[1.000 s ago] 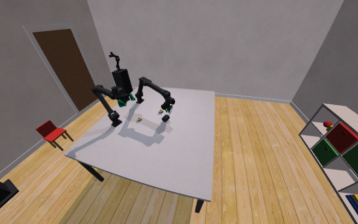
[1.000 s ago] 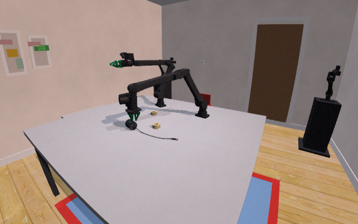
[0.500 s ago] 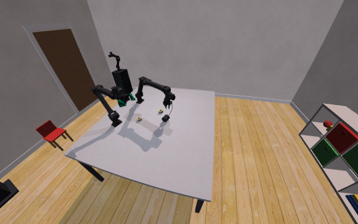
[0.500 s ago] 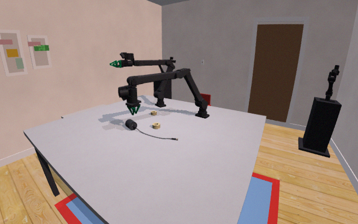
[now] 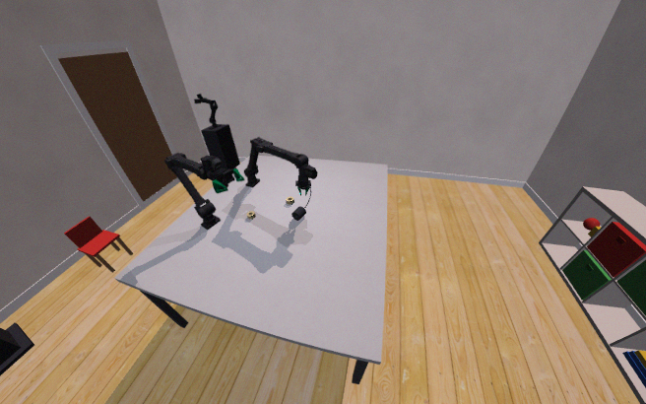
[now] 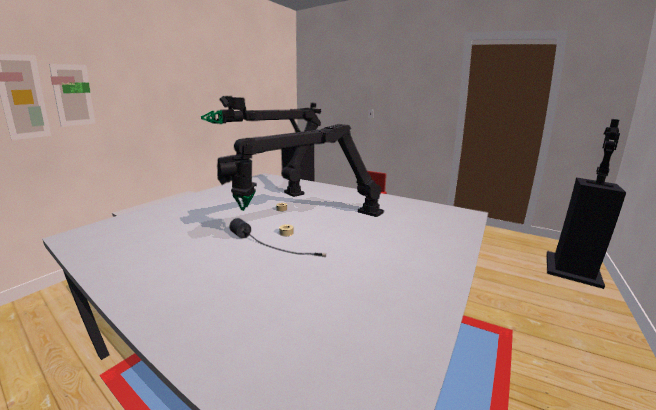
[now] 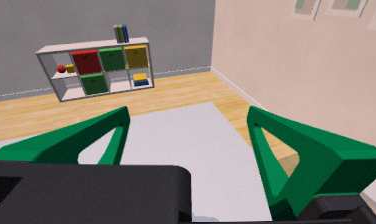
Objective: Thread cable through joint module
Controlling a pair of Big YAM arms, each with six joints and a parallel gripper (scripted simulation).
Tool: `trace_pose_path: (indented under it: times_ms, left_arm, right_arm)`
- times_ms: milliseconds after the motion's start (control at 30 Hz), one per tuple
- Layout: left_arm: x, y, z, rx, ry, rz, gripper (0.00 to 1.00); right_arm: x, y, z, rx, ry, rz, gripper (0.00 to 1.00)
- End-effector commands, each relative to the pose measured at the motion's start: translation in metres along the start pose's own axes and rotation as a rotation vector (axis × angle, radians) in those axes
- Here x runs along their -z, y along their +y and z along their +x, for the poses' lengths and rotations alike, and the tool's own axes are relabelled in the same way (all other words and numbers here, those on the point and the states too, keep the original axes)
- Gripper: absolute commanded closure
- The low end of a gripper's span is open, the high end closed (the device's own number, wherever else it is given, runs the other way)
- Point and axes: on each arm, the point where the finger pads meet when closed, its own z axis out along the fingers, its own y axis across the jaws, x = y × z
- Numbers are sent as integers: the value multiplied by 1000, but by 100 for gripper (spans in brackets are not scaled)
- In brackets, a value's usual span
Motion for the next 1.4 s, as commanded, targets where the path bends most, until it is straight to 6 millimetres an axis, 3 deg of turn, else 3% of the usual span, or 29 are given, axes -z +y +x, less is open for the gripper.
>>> trace_pose_path:
  times_ms: [0, 67, 167, 200, 233, 433, 467, 500, 567, 600, 767, 1000, 1033, 1067, 1233, 1367]
  left_arm:
    - [19, -4, -3, 105, -39, -30, 68]
    - [19, 2, 3, 166, -45, -28, 68]
    - [-1, 4, 5, 242, -34, -8, 68]
    - [0, 4, 5, 266, -38, -7, 68]
    - [14, 2, 4, 286, -58, -19, 68]
    - [11, 3, 5, 382, -68, -12, 68]
    - [-2, -1, 2, 398, -54, -1, 68]
    - [7, -6, -3, 408, -69, -3, 68]
    - [3, -1, 2, 466, -70, 3, 68]
    - [-12, 5, 9, 504, -53, 15, 68]
    - [-1, 4, 8, 620, -83, 16, 68]
    - [-4, 4, 9, 740, -94, 28, 68]
    - [-23, 1, 6, 757, -68, 41, 68]
    - [-28, -2, 4, 773, -63, 50, 68]
    - [-10, 5, 11, 904, -102, 51, 68]
    - [-12, 6, 12, 1001, -109, 63, 68]
  right_arm:
    - [-2, 4, -49, -6, -87, -7, 0]
    - [-2, 4, -49, -6, -87, -7, 0]
    - [-2, 4, -49, -6, -87, -7, 0]
    - [-2, 4, -49, -6, -87, -7, 0]
    - [-2, 4, -49, -6, -87, -7, 0]
    - [-2, 4, -49, -6, -87, -7, 0]
    - [-2, 4, -49, -6, -87, -7, 0]
    - [-2, 4, -49, -6, -87, -7, 0]
    - [-2, 4, -49, -6, -87, -7, 0]
    - [-2, 4, -49, -6, -87, -7, 0]
    - [-2, 4, -49, -6, -87, -7, 0]
    - [-2, 4, -49, -6, -87, -7, 0]
    - [-2, 4, -49, -6, -87, -7, 0]
    - [-2, 4, -49, -6, -87, -7, 0]
    - [-2, 4, -49, -6, -87, -7, 0]
    - [-2, 4, -49, -6, -87, -7, 0]
